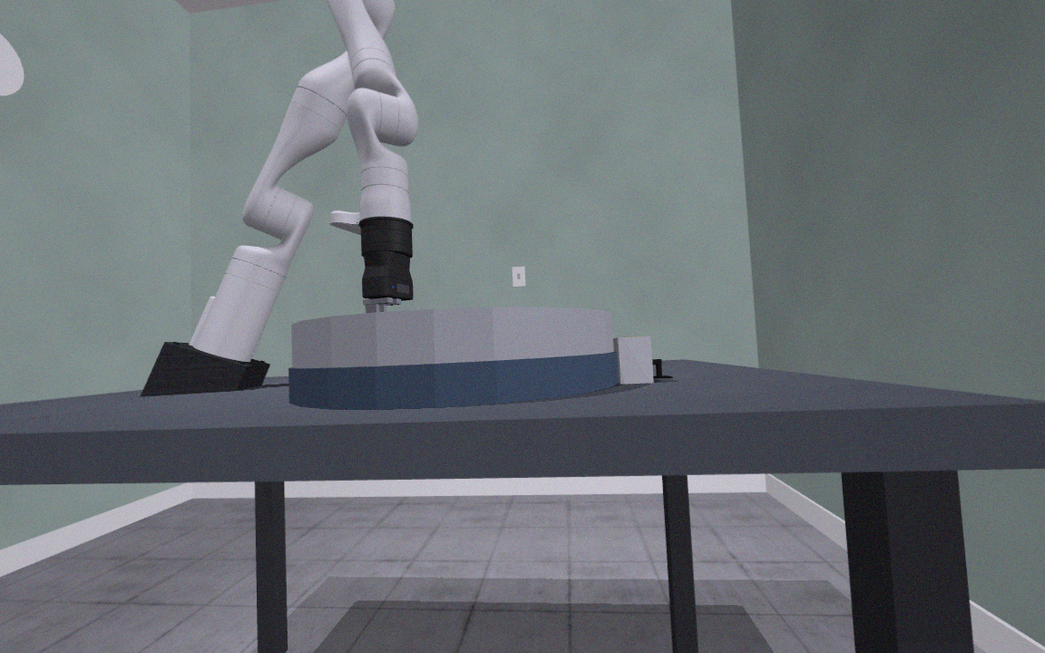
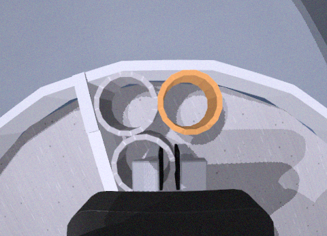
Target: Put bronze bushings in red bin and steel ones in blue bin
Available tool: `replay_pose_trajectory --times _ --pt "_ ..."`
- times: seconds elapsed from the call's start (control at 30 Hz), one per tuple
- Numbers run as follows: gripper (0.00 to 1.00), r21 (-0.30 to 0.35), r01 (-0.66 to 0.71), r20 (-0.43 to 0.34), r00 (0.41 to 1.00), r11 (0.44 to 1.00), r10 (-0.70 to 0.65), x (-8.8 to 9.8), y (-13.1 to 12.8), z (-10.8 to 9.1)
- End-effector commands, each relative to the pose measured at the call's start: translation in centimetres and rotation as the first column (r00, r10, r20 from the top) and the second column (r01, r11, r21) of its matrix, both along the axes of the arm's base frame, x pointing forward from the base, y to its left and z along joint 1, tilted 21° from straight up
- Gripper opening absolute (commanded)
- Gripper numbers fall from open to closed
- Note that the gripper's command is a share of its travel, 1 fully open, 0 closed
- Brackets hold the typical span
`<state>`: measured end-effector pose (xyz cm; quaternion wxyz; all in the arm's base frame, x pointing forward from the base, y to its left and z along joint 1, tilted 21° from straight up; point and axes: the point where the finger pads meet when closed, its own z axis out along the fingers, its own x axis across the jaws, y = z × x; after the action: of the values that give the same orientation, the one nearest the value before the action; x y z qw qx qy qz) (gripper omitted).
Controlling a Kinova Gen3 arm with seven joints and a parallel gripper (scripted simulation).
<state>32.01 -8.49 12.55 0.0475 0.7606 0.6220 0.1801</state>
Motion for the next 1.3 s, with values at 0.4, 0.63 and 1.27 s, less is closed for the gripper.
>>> replay_pose_trajectory --times 0.4,0.63,1.27 --pt "0.0 -0.002 0.002 0.001 1.0 1.0 -0.002 -0.06 -0.06 0.26" --pt "0.0 -0.003 0.004 0.001 1.0 1.0 -0.004 -0.12 -0.09 0.42" --pt "0.0 -0.003 0.005 0.001 1.0 1.0 -0.005 -0.28 -0.15 0.86"
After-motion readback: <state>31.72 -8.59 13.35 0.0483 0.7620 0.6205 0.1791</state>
